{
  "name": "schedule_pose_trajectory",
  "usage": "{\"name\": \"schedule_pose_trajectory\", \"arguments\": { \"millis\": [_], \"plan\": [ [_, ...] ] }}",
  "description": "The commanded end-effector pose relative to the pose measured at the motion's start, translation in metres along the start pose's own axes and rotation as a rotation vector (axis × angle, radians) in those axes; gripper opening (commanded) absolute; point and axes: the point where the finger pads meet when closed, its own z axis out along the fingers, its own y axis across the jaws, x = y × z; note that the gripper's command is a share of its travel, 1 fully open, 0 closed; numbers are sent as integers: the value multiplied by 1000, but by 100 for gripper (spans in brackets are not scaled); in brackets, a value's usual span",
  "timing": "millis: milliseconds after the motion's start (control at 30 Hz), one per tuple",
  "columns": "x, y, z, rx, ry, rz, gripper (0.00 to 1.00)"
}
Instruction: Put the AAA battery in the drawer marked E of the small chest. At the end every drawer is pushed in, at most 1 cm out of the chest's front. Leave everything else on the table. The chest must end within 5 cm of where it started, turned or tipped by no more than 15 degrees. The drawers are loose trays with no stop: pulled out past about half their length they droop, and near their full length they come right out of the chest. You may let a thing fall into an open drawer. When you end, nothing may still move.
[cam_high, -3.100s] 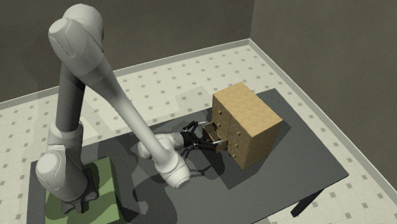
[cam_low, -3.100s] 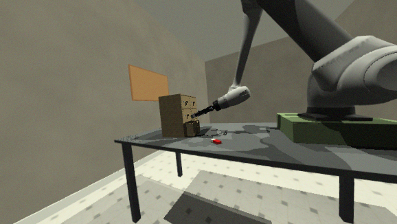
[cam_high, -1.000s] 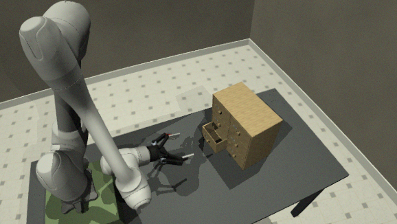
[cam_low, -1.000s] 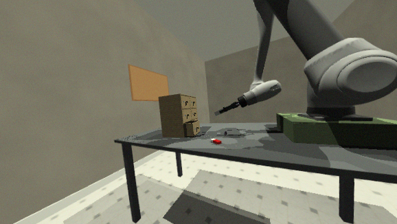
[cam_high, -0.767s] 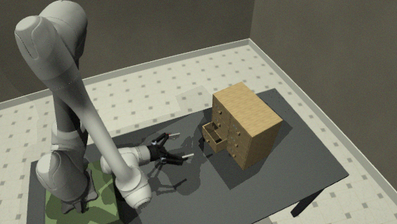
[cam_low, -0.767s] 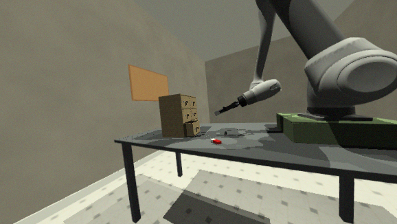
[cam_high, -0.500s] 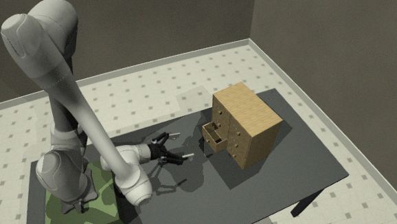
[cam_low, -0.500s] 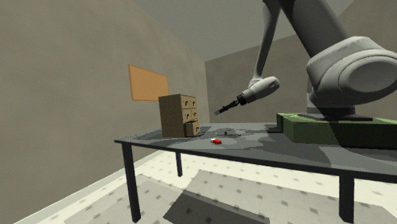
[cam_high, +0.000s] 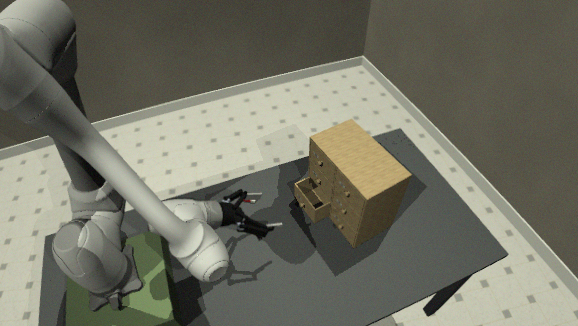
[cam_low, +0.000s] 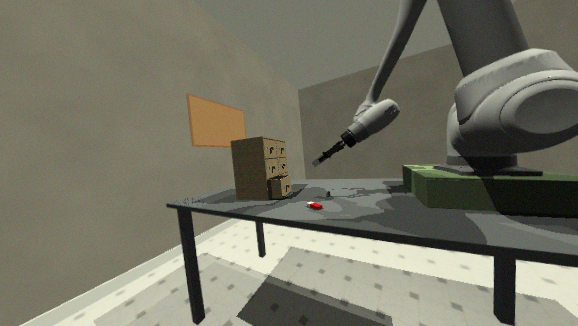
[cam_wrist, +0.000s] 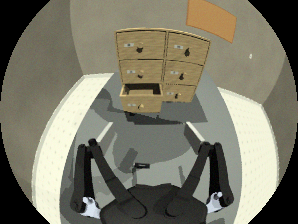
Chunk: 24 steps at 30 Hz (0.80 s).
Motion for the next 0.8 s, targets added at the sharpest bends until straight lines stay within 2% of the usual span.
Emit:
{"name": "schedule_pose_trajectory", "arguments": {
  "millis": [0, 100, 167, 367, 767],
  "plan": [
    [2, -1, 0, 7, -88, 2, 100],
    [4, -1, -2, 8, -149, 2, 100],
    [4, -1, -2, 8, -149, 2, 100],
    [6, -1, -3, 8, -232, 2, 100],
    [8, -2, -5, 9, -313, 1, 100]
  ]
}}
